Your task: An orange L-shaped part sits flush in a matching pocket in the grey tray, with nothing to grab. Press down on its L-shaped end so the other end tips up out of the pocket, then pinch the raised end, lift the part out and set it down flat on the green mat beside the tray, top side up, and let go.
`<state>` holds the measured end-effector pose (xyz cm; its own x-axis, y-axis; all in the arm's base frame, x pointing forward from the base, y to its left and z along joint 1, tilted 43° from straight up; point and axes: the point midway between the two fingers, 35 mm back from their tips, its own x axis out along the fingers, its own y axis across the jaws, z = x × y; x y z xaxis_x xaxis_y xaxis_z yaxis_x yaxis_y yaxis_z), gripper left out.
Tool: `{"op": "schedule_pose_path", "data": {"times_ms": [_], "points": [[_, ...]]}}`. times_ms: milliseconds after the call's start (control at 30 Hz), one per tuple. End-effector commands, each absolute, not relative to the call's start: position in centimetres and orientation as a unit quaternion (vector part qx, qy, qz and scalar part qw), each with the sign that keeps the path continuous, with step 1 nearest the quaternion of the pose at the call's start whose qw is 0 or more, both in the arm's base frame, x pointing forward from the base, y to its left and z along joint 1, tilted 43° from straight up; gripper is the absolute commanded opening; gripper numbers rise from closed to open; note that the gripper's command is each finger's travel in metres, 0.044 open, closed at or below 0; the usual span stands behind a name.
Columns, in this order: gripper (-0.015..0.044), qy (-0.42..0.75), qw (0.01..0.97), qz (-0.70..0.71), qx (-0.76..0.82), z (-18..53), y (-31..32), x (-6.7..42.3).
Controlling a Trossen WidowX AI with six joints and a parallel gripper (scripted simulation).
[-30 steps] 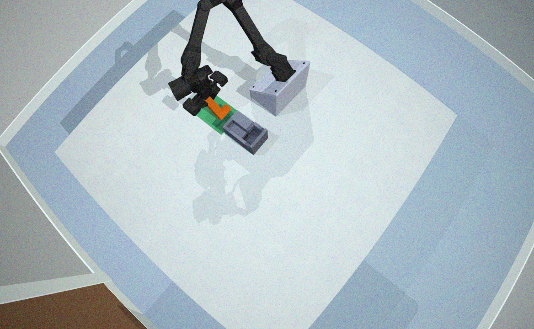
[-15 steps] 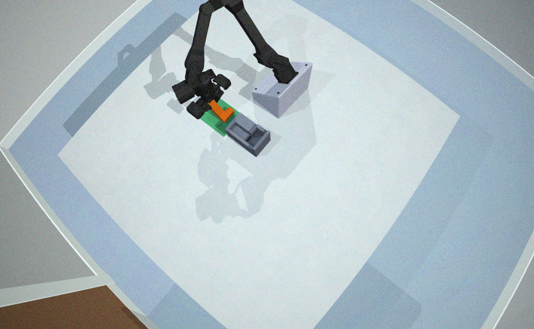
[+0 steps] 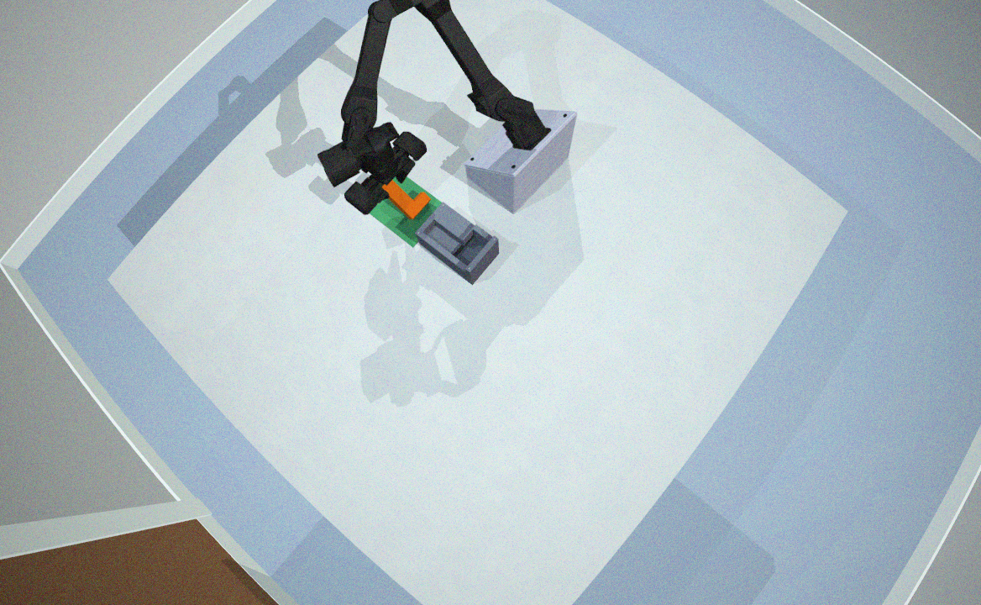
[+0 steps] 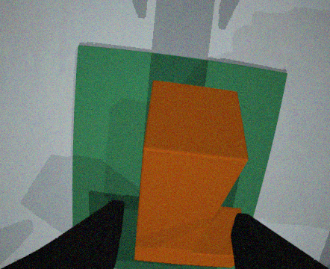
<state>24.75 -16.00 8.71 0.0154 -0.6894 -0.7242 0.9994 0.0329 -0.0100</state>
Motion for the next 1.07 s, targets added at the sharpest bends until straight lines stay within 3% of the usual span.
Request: {"op": "schedule_pose_path", "data": {"times_ms": [0,133,267,1033], "points": [[0.0315,0.287,0.659,-0.64,0.272,9.2,-15.5,24.9],[0.04,0.291,0.658,-0.638,0.274,11.9,-12.6,25.1],[0.04,0.292,0.659,-0.638,0.273,15.0,-9.9,24.7],[0.04,0.295,0.66,-0.634,0.274,14.5,-10.1,24.8]]}}
